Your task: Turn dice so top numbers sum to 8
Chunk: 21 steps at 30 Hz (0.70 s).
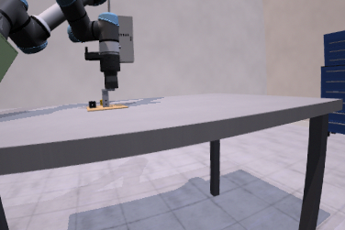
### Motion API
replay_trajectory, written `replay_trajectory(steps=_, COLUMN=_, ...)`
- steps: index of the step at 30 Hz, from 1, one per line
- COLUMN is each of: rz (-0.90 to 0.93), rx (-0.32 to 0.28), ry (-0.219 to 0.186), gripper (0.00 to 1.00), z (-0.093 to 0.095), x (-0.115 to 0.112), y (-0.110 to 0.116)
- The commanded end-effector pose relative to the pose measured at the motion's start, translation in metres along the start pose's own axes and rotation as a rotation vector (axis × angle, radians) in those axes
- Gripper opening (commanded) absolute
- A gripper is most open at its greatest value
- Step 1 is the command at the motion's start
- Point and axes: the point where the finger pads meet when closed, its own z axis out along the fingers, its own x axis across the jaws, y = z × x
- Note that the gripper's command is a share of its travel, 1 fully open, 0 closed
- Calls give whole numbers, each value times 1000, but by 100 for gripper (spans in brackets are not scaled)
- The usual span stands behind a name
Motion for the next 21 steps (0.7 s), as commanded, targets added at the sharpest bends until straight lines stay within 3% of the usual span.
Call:
replay_trajectory(steps=1, rz=0, rx=-1, ry=0, gripper=49, z=0, x=0, y=0)
replay_trajectory(steps=7, rz=0, rx=-1, ry=0, gripper=49, z=0, x=0, y=0)
replay_trajectory(steps=8, rz=0, rx=-1, ry=0, gripper=55, z=0, x=0, y=0)
replay_trajectory(steps=10, rz=0, rx=-1, ry=0, gripper=55, z=0, x=0, y=0)
replay_trajectory(steps=11, rz=0, rx=-1, ry=0, gripper=61, z=0, x=0, y=0)
replay_trajectory(steps=13, rz=0, rx=-1, ry=0, gripper=61, z=0, x=0, y=0)
replay_trajectory(steps=14, rz=0, rx=-1, ry=0, gripper=67, z=0, x=0, y=0)
replay_trajectory(steps=16, rz=0, rx=-1, ry=0, gripper=67, z=0, x=0, y=0)
replay_trajectory(steps=17, rz=0, rx=-1, ry=0, gripper=73, z=0, x=0, y=0)
replay_trajectory(steps=21, rz=0, rx=-1, ry=0, gripper=79, z=0, x=0, y=0)
